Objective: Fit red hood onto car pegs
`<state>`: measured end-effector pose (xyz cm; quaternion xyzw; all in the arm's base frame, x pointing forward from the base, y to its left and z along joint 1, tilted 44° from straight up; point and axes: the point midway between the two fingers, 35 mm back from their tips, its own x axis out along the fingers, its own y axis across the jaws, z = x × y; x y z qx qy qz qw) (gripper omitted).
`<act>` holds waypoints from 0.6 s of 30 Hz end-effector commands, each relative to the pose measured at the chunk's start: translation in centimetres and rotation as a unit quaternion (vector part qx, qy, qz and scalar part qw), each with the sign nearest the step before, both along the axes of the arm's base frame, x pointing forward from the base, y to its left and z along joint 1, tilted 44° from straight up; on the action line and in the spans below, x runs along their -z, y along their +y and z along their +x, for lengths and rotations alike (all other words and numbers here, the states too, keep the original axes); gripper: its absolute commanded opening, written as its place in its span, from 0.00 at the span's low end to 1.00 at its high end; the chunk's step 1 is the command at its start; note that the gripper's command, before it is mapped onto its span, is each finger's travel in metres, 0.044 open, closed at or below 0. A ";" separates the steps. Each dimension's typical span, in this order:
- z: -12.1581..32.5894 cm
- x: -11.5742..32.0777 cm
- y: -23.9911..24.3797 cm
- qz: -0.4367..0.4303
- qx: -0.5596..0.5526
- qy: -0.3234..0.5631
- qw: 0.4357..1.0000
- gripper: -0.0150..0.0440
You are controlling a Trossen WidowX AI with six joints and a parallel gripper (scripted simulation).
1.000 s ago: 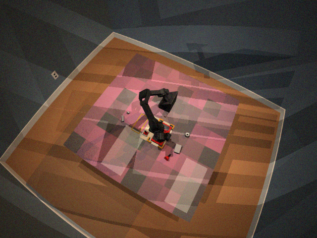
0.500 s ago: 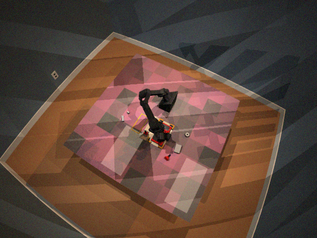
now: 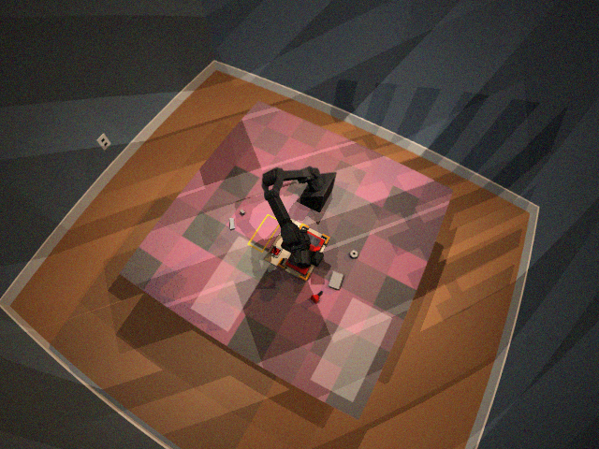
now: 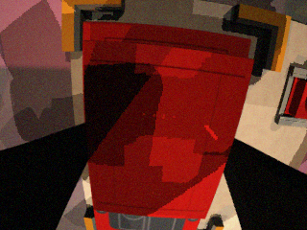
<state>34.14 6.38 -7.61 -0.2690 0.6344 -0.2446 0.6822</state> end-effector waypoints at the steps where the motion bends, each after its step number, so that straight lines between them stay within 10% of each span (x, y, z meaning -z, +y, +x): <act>1: 0.0 0.1 -0.2 -0.002 -0.002 0.000 1.000 0.25; 18: 0.1 0.7 -0.7 -0.002 -0.002 0.000 1.000 0.25</act>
